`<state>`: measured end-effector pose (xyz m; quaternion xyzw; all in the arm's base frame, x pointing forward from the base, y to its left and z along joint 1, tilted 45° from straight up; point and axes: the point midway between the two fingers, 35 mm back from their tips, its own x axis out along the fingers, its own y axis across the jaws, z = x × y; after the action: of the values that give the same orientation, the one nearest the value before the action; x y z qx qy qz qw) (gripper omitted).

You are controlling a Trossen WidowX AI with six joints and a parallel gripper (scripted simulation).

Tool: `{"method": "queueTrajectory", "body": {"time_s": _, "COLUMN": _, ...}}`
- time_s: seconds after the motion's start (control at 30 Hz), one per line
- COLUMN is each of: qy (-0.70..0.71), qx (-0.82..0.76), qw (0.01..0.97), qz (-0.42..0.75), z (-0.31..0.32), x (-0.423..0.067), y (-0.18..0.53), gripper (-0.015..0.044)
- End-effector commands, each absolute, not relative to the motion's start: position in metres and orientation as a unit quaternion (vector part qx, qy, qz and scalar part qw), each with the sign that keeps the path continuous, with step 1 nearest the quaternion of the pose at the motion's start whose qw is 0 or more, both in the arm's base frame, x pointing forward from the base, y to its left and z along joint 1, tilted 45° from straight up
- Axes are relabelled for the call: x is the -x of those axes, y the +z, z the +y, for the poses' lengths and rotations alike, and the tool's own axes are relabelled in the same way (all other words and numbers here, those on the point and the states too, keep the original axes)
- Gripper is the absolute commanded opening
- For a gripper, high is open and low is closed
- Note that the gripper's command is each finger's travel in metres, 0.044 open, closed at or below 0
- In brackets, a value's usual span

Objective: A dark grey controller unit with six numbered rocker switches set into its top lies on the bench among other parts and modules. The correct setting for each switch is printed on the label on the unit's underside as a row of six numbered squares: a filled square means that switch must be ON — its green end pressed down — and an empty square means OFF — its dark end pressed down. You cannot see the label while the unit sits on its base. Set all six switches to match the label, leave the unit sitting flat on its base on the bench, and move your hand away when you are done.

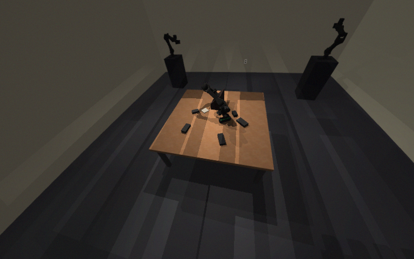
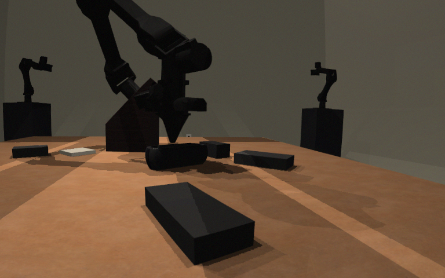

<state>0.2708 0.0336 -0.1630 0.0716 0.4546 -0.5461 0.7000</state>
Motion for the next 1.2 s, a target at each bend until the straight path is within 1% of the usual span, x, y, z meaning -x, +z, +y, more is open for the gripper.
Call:
{"method": "queueTrajectory", "body": {"time_s": 0.0, "qy": -0.547, "qx": -0.068, "qw": 0.7, "qz": 0.454, "z": 0.028, "x": -0.27, "y": -0.167, "gripper": 0.0}}
{"method": "queueTrajectory", "body": {"time_s": 0.67, "qy": -0.547, "qx": -0.068, "qw": 0.7, "qz": 0.454, "z": 0.021, "x": -0.27, "y": -0.173, "gripper": 0.0}}
{"method": "queueTrajectory", "body": {"time_s": 0.83, "qy": -0.546, "qx": -0.069, "qw": 0.7, "qz": 0.454, "z": 0.052, "x": -0.271, "y": -0.143, "gripper": 0.0}}
{"method": "queueTrajectory", "body": {"time_s": 1.0, "qy": -0.546, "qx": -0.069, "qw": 0.7, "qz": 0.454, "z": 0.053, "x": -0.271, "y": -0.142, "gripper": 0.0}}
{"method": "queueTrajectory", "body": {"time_s": 1.17, "qy": -0.547, "qx": -0.069, "qw": 0.701, "qz": 0.453, "z": 0.048, "x": -0.299, "y": -0.137, "gripper": 0.0}}
